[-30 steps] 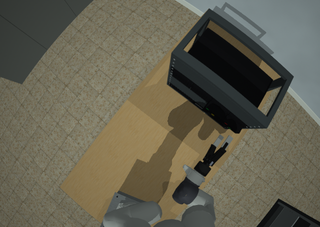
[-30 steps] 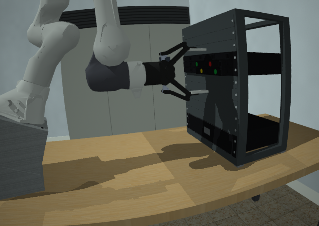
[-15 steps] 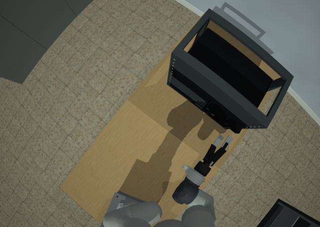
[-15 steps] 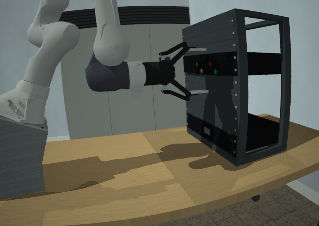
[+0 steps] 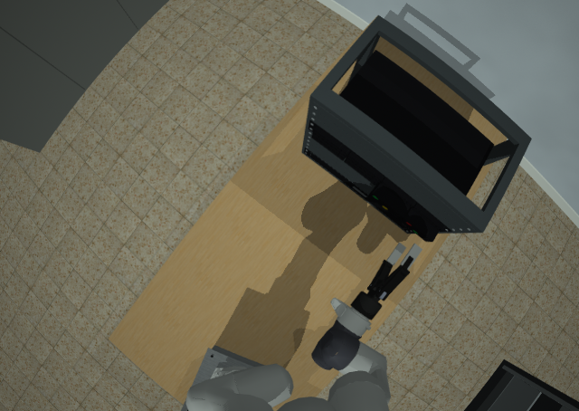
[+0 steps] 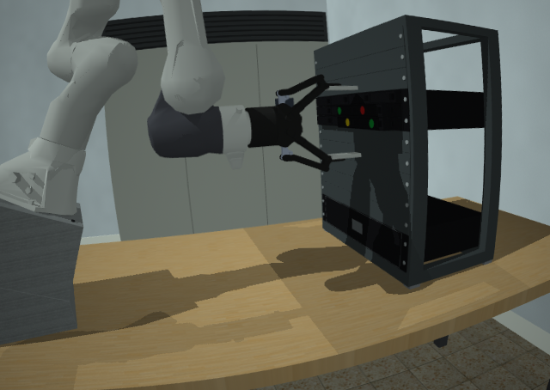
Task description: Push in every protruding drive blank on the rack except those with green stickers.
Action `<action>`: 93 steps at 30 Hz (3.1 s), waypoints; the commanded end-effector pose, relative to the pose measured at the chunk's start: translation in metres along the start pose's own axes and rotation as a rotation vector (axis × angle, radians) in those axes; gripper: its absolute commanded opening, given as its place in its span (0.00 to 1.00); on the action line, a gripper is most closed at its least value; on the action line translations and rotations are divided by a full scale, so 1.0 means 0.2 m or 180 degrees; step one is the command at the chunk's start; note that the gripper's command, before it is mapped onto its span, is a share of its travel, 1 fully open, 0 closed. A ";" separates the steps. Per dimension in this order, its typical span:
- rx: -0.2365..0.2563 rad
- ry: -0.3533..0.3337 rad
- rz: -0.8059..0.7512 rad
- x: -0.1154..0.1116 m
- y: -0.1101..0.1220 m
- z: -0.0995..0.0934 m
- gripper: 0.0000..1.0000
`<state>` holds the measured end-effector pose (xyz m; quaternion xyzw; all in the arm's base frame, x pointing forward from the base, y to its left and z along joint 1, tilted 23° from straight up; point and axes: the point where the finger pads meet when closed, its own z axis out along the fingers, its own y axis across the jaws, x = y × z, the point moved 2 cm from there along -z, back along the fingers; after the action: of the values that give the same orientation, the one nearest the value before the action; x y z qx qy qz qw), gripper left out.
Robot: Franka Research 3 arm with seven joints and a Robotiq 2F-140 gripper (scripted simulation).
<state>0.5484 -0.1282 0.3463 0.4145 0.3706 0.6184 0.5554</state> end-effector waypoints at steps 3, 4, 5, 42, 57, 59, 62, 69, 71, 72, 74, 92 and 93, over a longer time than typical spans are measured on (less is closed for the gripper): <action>0.0002 0.0005 0.0008 0.00 0.00 0.00 0.00; 0.0002 0.0005 0.0008 0.00 0.00 0.00 0.00; 0.0002 0.0005 0.0008 0.00 0.00 0.00 0.00; 0.0002 0.0005 0.0008 0.06 0.00 -0.01 0.00; 0.0002 0.0005 0.0008 0.43 -0.02 -0.09 0.00; 0.0002 0.0005 0.0008 0.49 -0.03 -0.10 0.00; 0.0002 0.0005 0.0008 0.53 -0.03 -0.11 0.00; 0.0002 0.0005 0.0008 0.61 -0.03 -0.13 0.00; 0.0002 0.0005 0.0008 0.62 -0.03 -0.13 0.00; 0.0002 0.0005 0.0008 0.62 -0.03 -0.13 0.00; 0.0002 0.0005 0.0008 0.62 -0.03 -0.13 0.00; 0.0002 0.0005 0.0008 0.62 -0.03 0.07 0.00; 0.0002 0.0005 0.0008 0.62 -0.03 0.07 0.00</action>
<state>0.5562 -0.0044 0.3615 0.4142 0.3631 0.6278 0.5500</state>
